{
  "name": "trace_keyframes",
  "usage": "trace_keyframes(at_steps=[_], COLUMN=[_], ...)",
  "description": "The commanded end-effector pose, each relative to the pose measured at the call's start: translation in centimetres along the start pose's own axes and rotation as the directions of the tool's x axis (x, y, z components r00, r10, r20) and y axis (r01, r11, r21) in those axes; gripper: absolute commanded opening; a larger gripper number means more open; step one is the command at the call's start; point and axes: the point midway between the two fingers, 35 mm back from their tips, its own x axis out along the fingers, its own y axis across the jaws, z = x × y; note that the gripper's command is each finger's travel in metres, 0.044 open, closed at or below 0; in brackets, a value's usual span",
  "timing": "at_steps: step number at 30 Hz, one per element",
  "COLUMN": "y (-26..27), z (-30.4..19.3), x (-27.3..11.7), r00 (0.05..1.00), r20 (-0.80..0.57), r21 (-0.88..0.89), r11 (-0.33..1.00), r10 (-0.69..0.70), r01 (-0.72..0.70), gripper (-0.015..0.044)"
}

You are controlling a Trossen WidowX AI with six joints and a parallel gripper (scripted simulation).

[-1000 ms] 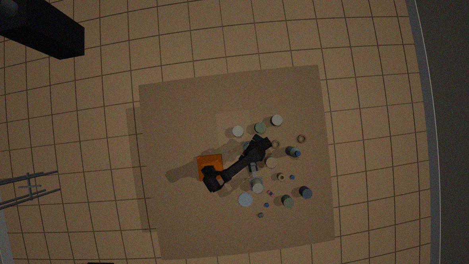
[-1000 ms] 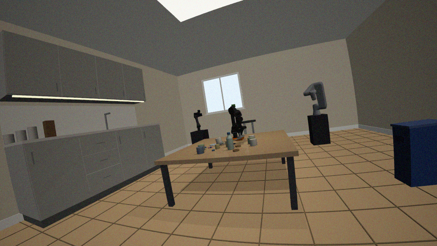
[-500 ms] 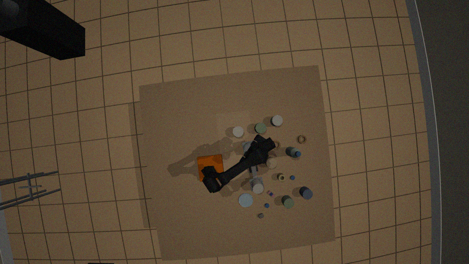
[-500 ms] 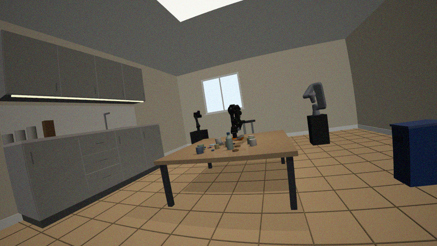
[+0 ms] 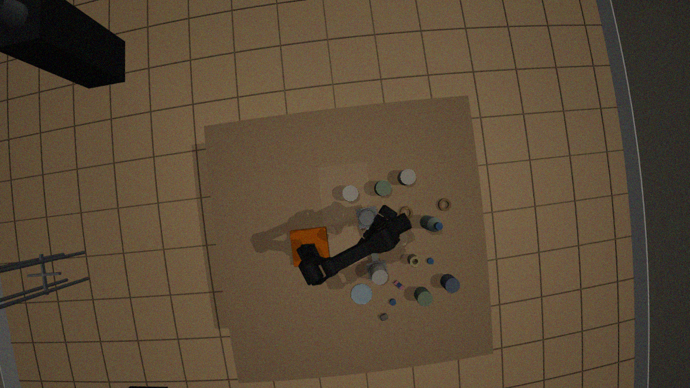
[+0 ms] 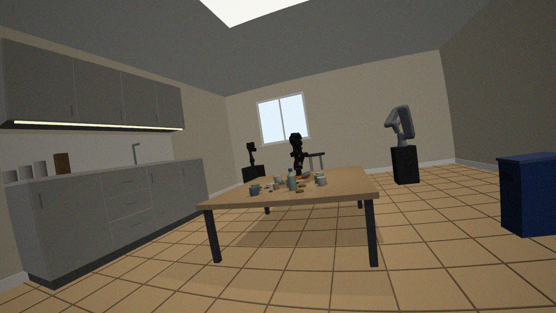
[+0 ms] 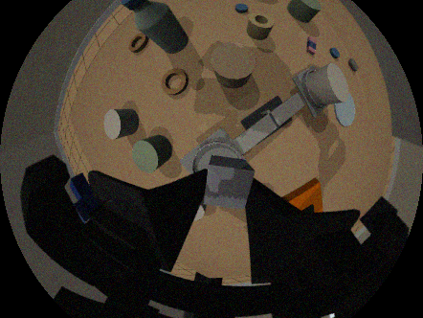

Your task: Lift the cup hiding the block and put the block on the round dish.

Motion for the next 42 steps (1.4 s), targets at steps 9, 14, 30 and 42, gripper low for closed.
trace_keyframes(at_steps=[9,14,30,42], y=[-3.4,-5.0,-11.2,-17.5], z=[5.4,7.2,12.2,15.1], x=[1.6,2.2,3.9,5.3], r00=[1.0,1.0,1.0,0.999], r20=[0.009,0.013,0.029,0.045], r21=[0.003,-0.008,-0.025,-0.018], r11=[1.0,1.0,1.0,1.0], r10=[0.003,0.002,0.004,0.0], r01=[-0.003,-0.002,-0.003,0.001], gripper=[0.0,0.0,0.0,0.0])
